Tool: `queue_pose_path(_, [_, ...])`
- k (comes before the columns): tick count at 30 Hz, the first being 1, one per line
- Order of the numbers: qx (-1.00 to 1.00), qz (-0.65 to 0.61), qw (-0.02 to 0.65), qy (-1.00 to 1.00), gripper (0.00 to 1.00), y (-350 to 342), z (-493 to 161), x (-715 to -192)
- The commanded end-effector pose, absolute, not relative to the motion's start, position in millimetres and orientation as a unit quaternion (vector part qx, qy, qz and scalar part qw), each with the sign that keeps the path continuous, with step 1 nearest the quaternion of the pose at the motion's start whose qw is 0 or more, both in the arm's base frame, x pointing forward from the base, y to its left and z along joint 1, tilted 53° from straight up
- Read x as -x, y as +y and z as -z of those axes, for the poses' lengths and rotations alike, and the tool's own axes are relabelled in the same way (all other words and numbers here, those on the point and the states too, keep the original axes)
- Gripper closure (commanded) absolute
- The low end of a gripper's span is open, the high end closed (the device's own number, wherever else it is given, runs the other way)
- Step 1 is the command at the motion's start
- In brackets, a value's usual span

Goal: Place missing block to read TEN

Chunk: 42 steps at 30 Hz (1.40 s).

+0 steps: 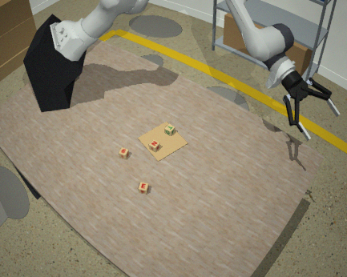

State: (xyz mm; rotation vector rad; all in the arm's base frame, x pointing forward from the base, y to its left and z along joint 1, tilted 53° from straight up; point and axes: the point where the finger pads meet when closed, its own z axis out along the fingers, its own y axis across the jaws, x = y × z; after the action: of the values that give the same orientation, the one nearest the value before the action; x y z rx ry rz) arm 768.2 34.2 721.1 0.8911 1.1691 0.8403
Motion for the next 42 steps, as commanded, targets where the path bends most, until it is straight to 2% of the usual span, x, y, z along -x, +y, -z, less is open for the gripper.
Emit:
queue_pose_path(1, [-0.379,-0.363,0.651,0.548,0.0,36,-711,-759])
queue_pose_path(7, [-0.358,-0.357,0.606,0.614,0.0,17,-678,-722])
queue_pose_path(18, [-0.346,-0.364,0.544,0.672,0.0,-1,-624,-692])
queue_pose_path(33, [-0.321,-0.4,0.373,0.773,0.0,-1,-473,-633])
queue_pose_path(35, [-0.321,-0.4,0.373,0.773,0.0,-1,-473,-633])
queue_pose_path(36, [-0.315,-0.406,0.345,0.785,0.0,3,-449,-622])
queue_pose_path(42, [-0.301,-0.42,0.275,0.811,0.0,16,-394,-595])
